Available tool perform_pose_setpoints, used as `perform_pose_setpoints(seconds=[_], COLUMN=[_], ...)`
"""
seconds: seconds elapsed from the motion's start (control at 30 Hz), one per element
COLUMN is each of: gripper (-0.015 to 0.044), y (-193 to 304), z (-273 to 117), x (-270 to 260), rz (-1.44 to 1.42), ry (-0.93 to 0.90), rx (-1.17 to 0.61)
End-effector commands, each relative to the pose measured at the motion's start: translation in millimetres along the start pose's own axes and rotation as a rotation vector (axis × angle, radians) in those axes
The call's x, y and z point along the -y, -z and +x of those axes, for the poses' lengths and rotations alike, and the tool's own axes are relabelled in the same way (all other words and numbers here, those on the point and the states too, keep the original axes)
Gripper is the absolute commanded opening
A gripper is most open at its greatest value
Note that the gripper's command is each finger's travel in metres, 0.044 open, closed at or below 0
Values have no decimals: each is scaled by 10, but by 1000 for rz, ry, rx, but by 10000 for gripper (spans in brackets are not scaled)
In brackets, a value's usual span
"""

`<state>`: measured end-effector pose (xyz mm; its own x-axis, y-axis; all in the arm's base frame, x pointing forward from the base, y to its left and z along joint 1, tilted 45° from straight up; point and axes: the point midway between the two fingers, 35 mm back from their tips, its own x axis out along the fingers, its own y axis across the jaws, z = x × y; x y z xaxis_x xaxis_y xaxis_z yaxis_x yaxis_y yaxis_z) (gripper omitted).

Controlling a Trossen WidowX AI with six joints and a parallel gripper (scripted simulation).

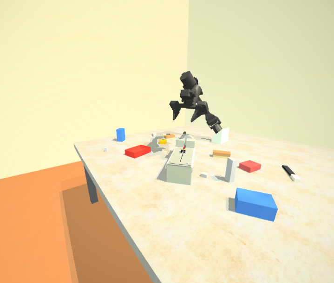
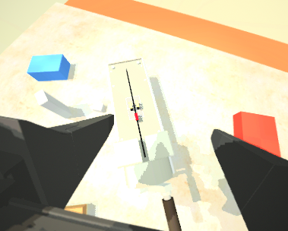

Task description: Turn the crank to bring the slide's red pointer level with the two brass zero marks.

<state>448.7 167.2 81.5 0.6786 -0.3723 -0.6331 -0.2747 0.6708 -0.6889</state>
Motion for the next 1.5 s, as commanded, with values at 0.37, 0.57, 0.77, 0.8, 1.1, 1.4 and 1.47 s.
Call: perform_pose_setpoints(seconds=[0.37,0.57,0.77,0.8,1.1,1.4,1.47], gripper=[440,440,440,440,440,440,440], y=[536,634,707,738,948,1023,1044], z=[-444,-523,-432,-396,-180,-84,-58], x=[348,384,383,383,383,381,381], rz=[-230,-265,-265,-265,-265,-265,-265], ry=[-232,-268,-268,-268,-266,-267,-267], rx=[32,46,46,46,46,45,45])
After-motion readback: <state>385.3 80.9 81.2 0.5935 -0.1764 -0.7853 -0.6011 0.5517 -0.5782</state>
